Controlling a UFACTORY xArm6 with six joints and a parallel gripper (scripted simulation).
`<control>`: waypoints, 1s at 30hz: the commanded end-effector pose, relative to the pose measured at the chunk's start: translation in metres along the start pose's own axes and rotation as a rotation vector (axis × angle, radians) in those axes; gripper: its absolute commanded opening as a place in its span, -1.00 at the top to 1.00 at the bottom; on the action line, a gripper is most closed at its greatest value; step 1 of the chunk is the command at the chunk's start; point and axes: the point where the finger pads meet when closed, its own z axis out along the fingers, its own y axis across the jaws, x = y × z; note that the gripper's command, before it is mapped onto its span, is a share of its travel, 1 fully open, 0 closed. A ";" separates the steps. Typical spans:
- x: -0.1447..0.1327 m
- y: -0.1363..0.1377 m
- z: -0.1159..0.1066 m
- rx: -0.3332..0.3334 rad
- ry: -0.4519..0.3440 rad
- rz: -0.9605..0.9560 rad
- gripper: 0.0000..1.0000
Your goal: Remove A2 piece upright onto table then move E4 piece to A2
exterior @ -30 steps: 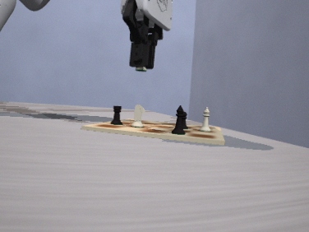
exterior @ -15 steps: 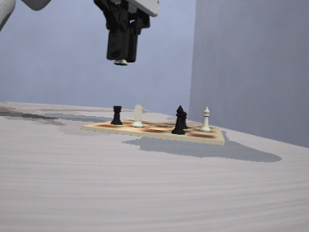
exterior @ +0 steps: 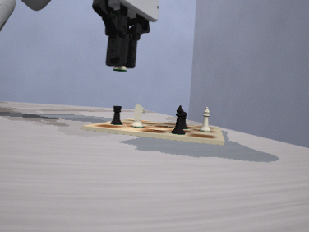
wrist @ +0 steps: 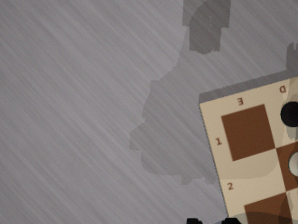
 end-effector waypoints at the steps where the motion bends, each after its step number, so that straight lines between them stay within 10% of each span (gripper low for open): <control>1: -0.001 0.000 0.016 0.000 -0.003 0.000 1.00; 30: -0.002 0.000 0.086 0.000 -0.003 0.000 1.00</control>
